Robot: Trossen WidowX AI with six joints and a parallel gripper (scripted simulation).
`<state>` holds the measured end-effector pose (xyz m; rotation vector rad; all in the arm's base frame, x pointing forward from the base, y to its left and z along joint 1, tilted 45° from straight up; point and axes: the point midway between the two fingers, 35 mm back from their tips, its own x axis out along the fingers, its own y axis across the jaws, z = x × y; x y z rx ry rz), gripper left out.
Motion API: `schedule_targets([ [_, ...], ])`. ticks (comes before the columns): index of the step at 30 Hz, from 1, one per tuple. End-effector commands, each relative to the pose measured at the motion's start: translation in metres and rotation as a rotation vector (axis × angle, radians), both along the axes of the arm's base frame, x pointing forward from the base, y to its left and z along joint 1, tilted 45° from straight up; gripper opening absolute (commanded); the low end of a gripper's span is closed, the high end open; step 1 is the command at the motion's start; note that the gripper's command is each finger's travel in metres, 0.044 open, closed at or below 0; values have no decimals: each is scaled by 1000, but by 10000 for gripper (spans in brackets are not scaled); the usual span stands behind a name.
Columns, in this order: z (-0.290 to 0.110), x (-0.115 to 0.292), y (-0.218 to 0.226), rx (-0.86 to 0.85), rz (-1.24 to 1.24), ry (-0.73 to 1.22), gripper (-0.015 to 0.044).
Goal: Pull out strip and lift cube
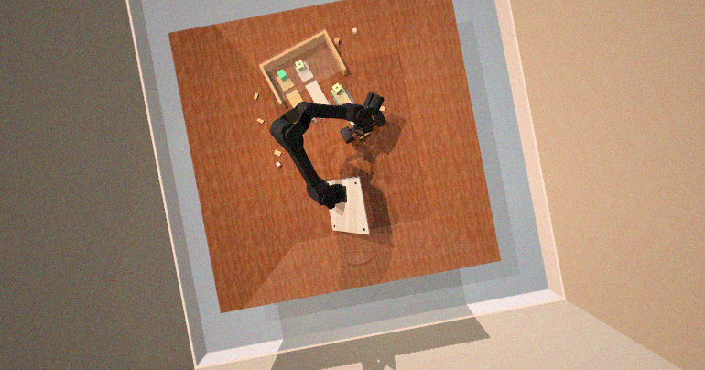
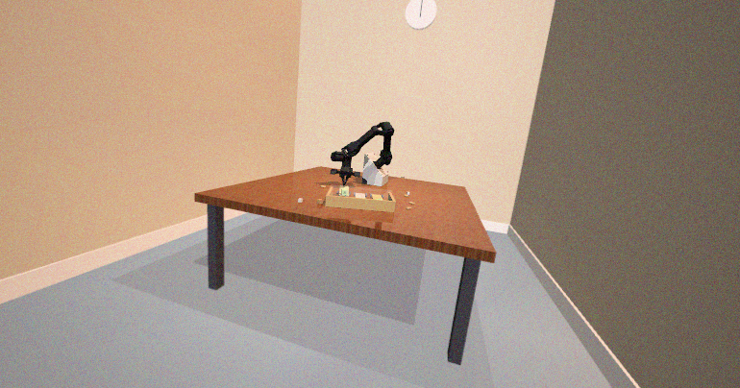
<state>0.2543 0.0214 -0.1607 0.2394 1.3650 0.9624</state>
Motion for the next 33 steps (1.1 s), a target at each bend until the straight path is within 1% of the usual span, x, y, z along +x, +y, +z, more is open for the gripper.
schedule_targets([
  [1, -4, -11, 4, 1, 16, 30, 0],
  [6, -4, -11, 4, 1, 16, 30, 0],
  [7, 1, 1, -2, 0, 1, 2, 0],
  [11, 28, 6, -28, -2, 15, 27, 0],
  [15, 29, 7, -30, -2, 16, 28, 0],
  [20, 38, 27, -20, 22, 166, -119, 131],
  [31, 51, 57, -2, 25, 170, -124, 420],
  [32, 53, 61, 0, 25, 170, -124, 440],
  [33, 54, 63, 1, 25, 170, -124, 440],
])
